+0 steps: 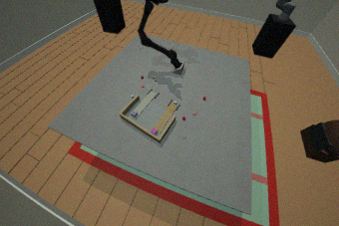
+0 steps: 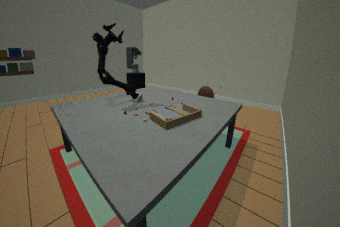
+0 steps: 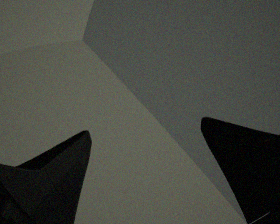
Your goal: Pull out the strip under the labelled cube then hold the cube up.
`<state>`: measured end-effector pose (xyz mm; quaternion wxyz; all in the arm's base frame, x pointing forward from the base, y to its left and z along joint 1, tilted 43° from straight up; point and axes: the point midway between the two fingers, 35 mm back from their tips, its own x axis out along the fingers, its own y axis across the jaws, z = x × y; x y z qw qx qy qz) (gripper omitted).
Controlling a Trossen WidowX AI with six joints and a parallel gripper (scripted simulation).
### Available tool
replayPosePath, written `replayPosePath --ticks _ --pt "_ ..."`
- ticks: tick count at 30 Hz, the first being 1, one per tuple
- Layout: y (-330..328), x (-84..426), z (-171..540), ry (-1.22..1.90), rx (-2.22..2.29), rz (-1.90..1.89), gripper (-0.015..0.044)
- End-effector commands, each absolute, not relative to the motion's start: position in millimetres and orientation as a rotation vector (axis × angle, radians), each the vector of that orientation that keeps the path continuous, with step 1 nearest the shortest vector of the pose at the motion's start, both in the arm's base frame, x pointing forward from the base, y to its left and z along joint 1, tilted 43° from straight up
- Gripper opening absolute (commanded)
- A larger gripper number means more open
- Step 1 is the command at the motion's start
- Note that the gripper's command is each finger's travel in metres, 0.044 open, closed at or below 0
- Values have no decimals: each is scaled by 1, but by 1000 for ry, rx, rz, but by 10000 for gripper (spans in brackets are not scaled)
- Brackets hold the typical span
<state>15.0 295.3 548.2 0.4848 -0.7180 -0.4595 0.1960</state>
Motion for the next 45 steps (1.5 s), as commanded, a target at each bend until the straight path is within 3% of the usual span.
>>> replayPosePath --ticks 1,17,26,38,45 --pt "314 44 513 -934 -1737 515 400" --pt "303 204 350 -137 -1449 413 400" --pt "226 282 251 268 -1135 143 400" --pt "88 312 145 570 -699 -335 400" --pt "81 312 141 579 -677 -361 400"
